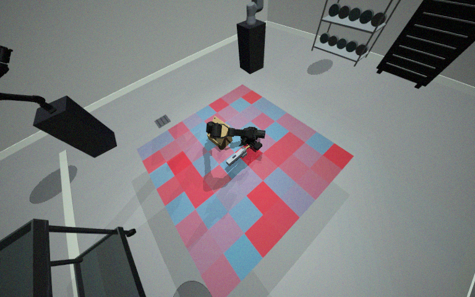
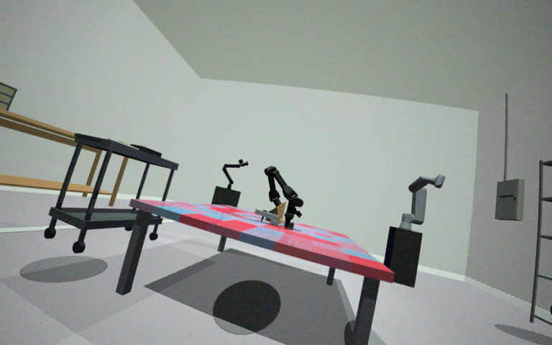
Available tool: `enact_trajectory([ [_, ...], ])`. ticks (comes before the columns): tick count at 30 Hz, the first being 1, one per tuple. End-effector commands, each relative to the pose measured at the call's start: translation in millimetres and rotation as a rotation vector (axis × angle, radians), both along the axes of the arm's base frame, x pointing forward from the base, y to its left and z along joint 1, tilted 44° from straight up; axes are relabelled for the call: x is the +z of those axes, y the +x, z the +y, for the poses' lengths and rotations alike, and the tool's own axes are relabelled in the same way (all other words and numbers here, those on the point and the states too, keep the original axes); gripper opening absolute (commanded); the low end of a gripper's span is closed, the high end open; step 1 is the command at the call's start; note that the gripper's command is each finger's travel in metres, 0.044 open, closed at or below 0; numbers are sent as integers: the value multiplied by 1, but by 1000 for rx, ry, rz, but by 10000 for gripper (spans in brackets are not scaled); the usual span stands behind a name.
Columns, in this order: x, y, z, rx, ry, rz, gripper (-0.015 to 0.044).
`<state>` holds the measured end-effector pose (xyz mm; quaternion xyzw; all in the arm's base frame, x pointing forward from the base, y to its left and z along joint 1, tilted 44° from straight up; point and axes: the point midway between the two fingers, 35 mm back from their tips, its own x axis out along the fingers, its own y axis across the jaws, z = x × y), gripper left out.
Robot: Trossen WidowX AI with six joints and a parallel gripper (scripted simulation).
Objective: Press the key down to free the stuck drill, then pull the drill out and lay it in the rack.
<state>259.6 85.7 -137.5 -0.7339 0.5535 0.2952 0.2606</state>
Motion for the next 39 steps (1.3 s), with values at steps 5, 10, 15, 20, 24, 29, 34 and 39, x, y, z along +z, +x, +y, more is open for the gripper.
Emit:
enact_trajectory([
  [5, -10, -3, 6, -5, 0, 5, 0],
  [10, -16, -5, 11, -5, 0, 5, 0],
  [15, -20, -6, 15, -5, 0, 5, 0],
  [20, -26, -7, 20, -5, 1, 5, 0],
  [24, -30, -7, 24, -5, 1, 5, 0],
  [29, -35, -8, 28, -5, 2, 5, 0],
  [34, -39, -9, 33, -5, 2, 5, 0],
  [39, -33, -9, 35, -5, 2, 5, 0],
])
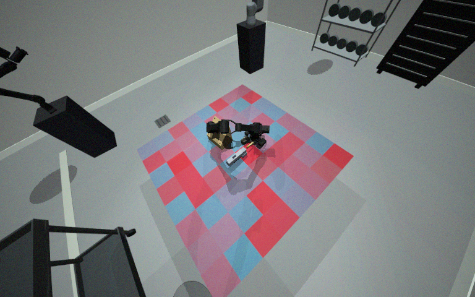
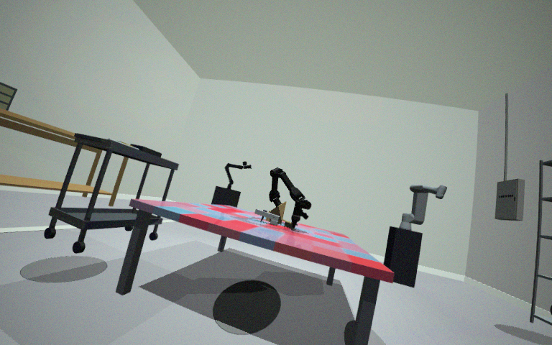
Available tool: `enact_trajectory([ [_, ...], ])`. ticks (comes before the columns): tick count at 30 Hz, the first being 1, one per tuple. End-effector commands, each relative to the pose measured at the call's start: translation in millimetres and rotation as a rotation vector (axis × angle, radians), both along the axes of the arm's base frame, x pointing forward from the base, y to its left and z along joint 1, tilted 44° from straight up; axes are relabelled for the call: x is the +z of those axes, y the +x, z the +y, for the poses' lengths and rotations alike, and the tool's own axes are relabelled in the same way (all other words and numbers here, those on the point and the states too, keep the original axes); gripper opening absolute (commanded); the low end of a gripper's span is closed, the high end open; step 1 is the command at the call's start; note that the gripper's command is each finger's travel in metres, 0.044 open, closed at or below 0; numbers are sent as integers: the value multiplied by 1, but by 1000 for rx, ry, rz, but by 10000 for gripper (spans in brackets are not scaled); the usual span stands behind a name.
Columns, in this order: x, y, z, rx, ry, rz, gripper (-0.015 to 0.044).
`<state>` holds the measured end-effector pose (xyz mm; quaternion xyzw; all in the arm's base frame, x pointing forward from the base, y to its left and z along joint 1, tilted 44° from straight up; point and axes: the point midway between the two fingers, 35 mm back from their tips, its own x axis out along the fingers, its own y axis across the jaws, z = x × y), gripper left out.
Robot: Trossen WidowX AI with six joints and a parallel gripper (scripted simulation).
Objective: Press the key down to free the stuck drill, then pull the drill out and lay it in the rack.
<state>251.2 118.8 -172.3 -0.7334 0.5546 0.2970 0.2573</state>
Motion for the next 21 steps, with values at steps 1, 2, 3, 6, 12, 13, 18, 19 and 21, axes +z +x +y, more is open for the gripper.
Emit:
enact_trajectory([
  [1, 3, -1, 2, -6, 5, -2, 0],
  [2, 3, -1, 2, -6, 5, -2, 0],
  [3, 3, -1, 3, -6, 5, -2, 0],
  [6, 4, -2, 3, -6, 6, -2, 0],
  [12, 6, -3, 5, -6, 6, -2, 0],
  [13, 6, -4, 5, -6, 6, -2, 0],
  [18, 8, -5, 7, -6, 6, -2, 0],
  [19, 8, -5, 7, -6, 6, -2, 0],
  [21, 9, -5, 8, -6, 6, -2, 0],
])
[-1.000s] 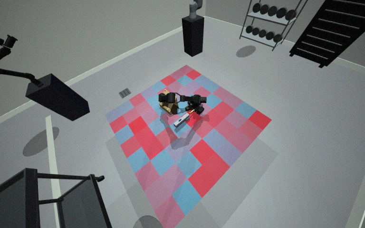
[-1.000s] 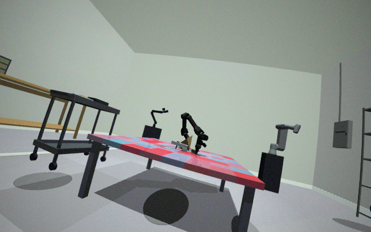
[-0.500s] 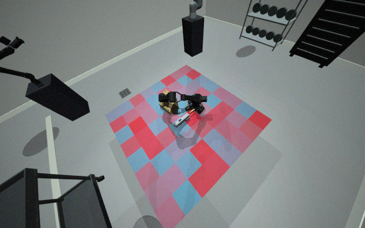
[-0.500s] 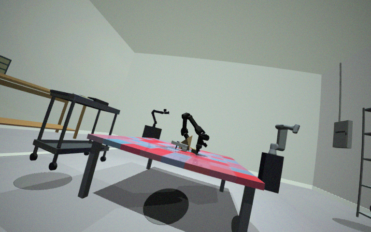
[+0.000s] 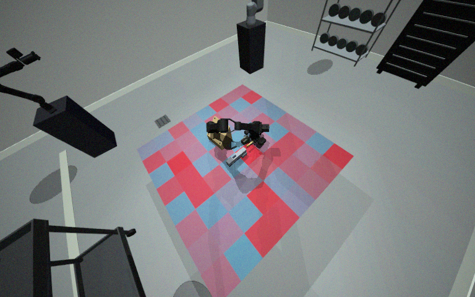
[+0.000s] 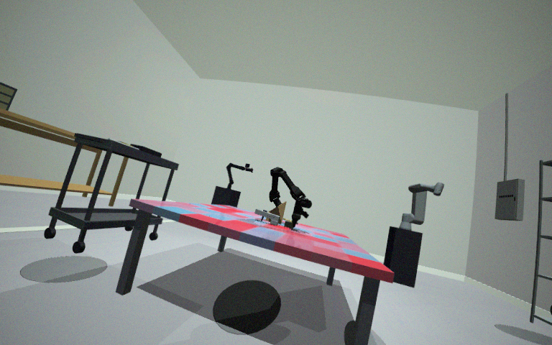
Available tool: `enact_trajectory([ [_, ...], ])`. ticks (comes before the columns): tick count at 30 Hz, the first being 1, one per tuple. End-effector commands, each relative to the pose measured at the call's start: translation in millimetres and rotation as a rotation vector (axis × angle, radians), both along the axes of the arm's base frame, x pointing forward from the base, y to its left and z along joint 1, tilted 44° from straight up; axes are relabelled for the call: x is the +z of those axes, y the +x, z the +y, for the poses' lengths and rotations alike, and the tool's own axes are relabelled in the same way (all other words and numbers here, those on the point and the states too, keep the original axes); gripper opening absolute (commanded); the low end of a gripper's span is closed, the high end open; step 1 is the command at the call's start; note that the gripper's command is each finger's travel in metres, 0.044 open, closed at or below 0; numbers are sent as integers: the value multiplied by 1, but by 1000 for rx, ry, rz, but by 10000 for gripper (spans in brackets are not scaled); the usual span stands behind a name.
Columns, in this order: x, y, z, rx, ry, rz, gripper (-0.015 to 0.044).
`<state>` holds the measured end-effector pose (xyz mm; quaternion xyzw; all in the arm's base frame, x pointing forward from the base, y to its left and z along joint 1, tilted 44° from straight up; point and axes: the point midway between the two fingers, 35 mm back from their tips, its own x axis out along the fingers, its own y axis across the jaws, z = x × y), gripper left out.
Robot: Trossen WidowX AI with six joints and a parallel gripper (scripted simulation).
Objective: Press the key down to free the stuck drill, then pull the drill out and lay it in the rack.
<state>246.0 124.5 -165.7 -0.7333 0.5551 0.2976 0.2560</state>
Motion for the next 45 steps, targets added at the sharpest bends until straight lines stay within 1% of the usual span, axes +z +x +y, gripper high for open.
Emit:
enact_trajectory([
  [1, 3, 0, 2, -6, 7, -4, 0],
  [45, 16, -6, 13, -6, 8, -4, 0],
])
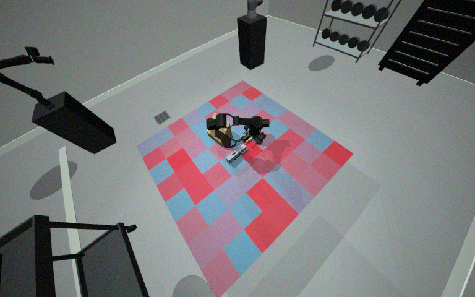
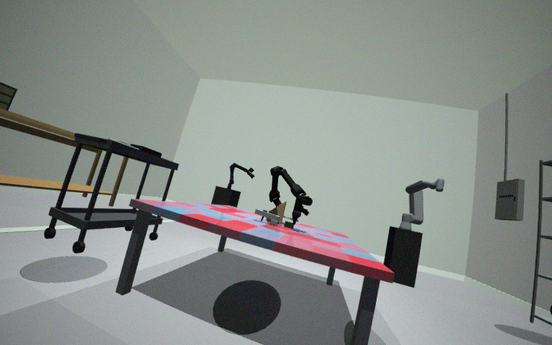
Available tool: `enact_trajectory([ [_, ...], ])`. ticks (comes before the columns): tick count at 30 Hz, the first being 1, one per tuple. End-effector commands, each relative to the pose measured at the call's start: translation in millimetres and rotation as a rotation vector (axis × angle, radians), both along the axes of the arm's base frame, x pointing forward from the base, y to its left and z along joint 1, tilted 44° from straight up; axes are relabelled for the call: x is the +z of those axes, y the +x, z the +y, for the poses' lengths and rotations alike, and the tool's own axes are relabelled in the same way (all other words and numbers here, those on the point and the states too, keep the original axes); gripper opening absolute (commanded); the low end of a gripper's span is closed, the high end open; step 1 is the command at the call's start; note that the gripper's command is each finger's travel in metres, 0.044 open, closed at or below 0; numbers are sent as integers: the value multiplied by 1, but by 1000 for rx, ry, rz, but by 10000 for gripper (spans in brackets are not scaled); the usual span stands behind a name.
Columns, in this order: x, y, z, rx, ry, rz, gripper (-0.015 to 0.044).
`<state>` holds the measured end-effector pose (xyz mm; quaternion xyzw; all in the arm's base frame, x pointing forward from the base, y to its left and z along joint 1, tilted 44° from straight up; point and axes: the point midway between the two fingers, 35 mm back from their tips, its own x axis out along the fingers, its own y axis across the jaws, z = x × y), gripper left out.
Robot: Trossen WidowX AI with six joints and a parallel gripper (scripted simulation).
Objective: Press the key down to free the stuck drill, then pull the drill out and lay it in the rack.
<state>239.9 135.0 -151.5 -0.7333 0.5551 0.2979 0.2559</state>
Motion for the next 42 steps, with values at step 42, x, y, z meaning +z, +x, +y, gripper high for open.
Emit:
enact_trajectory([
  [42, 7, -23, 8, -6, 9, -3, 0],
])
